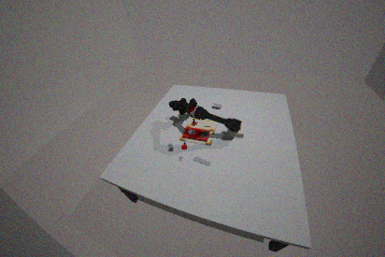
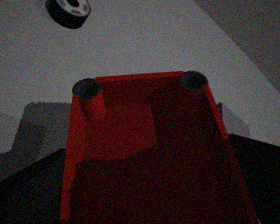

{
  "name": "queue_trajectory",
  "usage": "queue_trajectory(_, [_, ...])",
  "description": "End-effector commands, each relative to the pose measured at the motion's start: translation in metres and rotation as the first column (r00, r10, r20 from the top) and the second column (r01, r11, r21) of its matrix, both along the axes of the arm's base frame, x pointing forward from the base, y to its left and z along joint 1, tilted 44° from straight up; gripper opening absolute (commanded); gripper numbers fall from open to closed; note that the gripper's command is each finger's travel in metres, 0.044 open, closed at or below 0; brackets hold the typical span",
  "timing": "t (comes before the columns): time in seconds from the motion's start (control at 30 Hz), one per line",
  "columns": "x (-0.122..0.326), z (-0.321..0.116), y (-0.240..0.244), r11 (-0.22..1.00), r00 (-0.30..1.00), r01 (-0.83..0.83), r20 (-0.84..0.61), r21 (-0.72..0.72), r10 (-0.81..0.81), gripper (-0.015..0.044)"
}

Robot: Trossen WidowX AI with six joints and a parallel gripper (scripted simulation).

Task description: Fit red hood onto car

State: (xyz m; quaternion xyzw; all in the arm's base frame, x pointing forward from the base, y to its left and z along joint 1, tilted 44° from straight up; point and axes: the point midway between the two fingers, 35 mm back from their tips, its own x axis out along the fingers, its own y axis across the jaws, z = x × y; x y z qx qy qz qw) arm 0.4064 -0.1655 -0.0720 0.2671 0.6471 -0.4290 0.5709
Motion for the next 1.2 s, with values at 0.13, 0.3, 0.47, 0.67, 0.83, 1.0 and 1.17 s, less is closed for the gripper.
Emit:
queue_trajectory(0.13, [-0.0002,0.0000,-0.0011,0.984,0.984,-0.174,-0.023,0.034,0.175,0.0000])
queue_trajectory(0.3, [-0.0002,0.0000,-0.0011,0.959,0.960,-0.276,-0.034,0.060,0.279,0.0000])
queue_trajectory(0.47, [-0.0002,0.0000,-0.0011,0.923,0.924,-0.376,-0.042,0.086,0.380,0.0000])
queue_trajectory(0.67, [-0.0002,-0.0001,-0.0010,0.865,0.867,-0.488,-0.047,0.119,0.496,0.0000])
queue_trajectory(0.83, [-0.0001,-0.0002,-0.0008,0.826,0.829,-0.547,-0.049,0.138,0.557,0.0000])
queue_trajectory(1.0, [0.0001,-0.0007,0.0003,0.735,0.740,-0.656,-0.047,0.175,0.671,0.0000])
queue_trajectory(1.17, [0.0005,-0.0016,0.0020,0.624,0.632,-0.752,-0.040,0.212,0.774,0.0000])
